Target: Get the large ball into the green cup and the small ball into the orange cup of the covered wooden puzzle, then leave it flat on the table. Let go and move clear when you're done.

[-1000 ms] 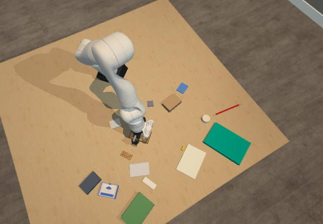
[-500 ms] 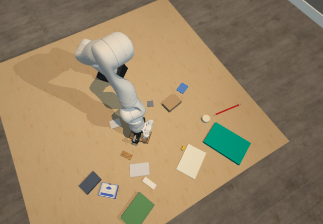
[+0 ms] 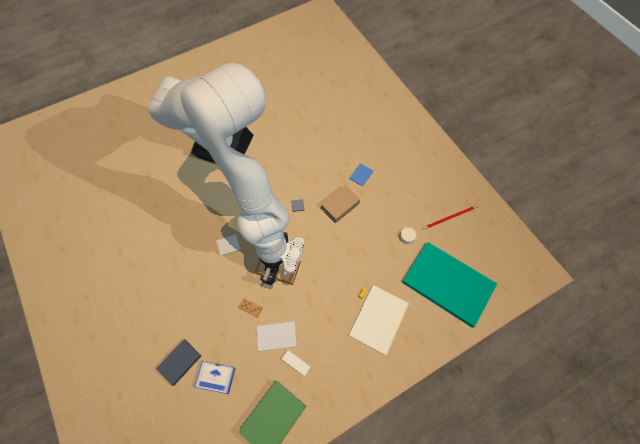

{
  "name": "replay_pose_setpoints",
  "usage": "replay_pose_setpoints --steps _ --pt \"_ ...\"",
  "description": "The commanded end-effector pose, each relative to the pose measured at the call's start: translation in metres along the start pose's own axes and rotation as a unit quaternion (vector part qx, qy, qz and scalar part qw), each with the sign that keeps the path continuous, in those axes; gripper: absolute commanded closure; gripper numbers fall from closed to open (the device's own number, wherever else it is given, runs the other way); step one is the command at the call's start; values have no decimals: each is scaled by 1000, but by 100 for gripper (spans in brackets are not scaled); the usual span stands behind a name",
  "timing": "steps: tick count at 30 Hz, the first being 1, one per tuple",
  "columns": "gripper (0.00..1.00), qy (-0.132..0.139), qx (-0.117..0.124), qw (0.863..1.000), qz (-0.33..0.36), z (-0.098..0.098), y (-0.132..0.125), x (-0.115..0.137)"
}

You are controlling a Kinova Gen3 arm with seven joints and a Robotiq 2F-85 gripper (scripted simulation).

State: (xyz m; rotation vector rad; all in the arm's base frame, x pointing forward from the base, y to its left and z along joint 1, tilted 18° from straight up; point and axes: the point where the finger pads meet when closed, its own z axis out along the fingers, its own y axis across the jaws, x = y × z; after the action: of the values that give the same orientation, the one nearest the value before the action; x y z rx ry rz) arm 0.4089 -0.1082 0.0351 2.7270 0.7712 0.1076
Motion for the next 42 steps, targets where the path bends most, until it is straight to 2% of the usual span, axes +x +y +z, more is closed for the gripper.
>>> replay_pose_setpoints --steps 1,21,33,42 --pt "28 0 0 1000 0 0 0 0" --pt "28 0 0 1000 0 -4 0 0" --pt "28 0 0 1000 0 -19 0 0" --pt "28 0 0 1000 0 -38 0 0"
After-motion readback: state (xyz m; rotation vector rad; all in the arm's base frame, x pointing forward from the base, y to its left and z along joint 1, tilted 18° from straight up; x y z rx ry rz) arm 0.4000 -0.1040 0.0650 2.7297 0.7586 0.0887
